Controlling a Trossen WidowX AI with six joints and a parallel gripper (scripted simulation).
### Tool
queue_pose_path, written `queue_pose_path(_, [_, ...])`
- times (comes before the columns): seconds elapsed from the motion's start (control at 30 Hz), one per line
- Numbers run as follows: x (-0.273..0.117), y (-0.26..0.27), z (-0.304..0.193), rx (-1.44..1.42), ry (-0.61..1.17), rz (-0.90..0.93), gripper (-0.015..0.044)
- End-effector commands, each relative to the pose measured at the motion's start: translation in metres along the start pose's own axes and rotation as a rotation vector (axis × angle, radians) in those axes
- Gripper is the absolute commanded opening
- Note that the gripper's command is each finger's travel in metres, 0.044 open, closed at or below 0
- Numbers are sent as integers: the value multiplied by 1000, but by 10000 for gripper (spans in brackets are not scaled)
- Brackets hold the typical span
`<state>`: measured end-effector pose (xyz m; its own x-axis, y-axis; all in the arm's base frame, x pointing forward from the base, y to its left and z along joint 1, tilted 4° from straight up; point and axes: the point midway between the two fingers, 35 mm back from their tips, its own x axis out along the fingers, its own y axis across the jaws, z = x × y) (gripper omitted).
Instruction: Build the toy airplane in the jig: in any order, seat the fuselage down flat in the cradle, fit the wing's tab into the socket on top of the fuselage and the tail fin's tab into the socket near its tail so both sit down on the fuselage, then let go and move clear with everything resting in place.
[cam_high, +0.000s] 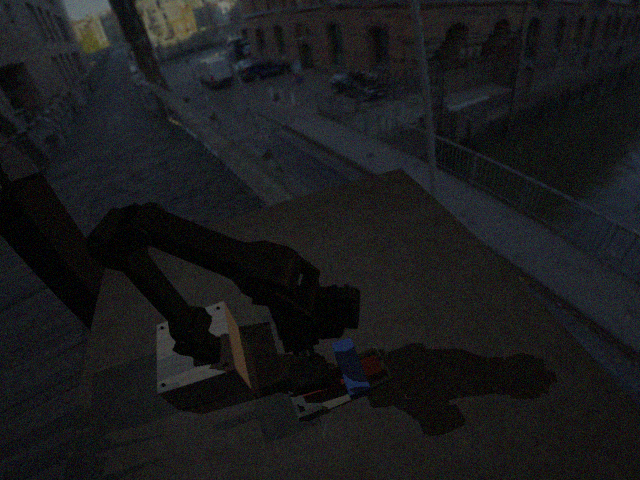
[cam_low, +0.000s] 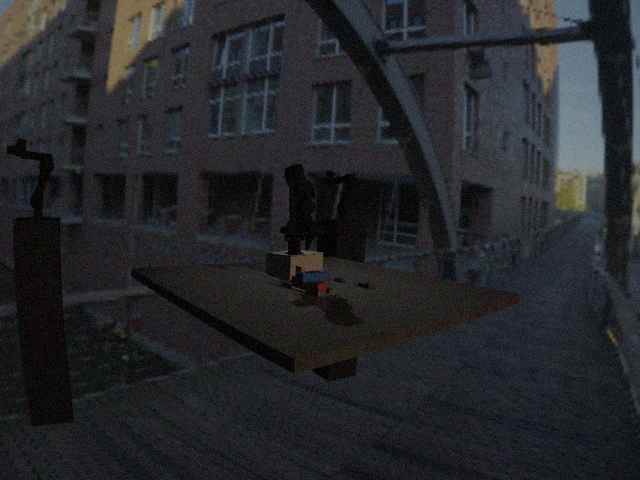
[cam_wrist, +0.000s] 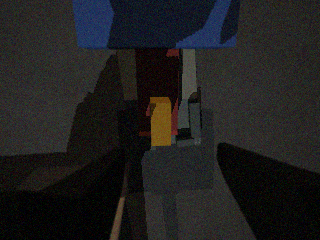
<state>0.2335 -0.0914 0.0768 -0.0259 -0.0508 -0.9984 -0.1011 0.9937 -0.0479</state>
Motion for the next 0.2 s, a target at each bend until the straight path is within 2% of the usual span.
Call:
queue_pose_path(0.0, [0,0,0,3,2,-3,260])
queue_pose_path(0.17, [0,0,0,3,2,-3,260])
